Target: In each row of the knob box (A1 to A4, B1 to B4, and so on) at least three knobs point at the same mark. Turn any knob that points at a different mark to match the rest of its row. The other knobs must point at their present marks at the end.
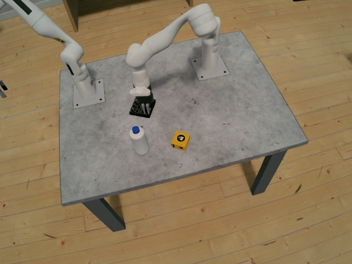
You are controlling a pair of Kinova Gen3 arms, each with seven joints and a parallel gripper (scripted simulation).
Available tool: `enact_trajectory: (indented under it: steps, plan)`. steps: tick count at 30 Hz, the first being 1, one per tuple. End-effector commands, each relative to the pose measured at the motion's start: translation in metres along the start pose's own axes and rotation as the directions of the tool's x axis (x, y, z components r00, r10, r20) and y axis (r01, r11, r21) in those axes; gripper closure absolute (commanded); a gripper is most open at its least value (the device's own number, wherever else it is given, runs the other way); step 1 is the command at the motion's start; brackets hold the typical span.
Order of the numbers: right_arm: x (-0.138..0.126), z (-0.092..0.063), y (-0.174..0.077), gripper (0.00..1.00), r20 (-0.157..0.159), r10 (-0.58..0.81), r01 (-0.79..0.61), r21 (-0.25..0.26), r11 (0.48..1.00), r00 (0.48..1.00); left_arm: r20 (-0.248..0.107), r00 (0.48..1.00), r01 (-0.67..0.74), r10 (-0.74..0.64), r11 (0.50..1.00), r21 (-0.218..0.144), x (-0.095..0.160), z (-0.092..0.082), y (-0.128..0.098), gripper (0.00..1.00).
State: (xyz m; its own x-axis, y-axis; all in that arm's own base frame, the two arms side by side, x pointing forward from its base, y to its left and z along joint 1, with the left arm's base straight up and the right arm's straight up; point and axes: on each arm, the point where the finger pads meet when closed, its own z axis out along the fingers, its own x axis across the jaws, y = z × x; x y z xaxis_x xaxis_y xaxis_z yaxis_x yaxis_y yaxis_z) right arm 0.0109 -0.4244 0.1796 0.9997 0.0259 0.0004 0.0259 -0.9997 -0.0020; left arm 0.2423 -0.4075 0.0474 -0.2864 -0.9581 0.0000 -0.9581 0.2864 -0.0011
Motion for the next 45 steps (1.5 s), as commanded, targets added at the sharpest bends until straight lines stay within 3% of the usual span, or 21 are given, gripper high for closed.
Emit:
enact_trajectory:
  steps: [1, 22, 45]
  plan:
    - [0.0001, -0.0008, 0.0004, 0.00, 0.000, 0.000, 0.000, -0.002, 1.000, 1.000, -0.001, 0.999, -0.044, 0.044, 0.999, 0.000, 0.0003, -0.0007, -0.0004, 0.70]
    - [0.0001, -0.0008, 0.0004, 0.00, 0.000, 0.000, 0.000, -0.002, 1.000, 1.000, -0.001, 0.974, -0.228, 0.228, 0.974, 0.001, 0.0003, -0.0007, -0.0004, 0.70]
    - [0.0001, -0.0008, 0.0004, 0.00, 0.000, 0.000, 0.000, -0.002, 1.000, 1.000, -0.001, 0.966, -0.259, 0.259, 0.966, 0.001, 0.0003, -0.0007, -0.0004, 0.70]
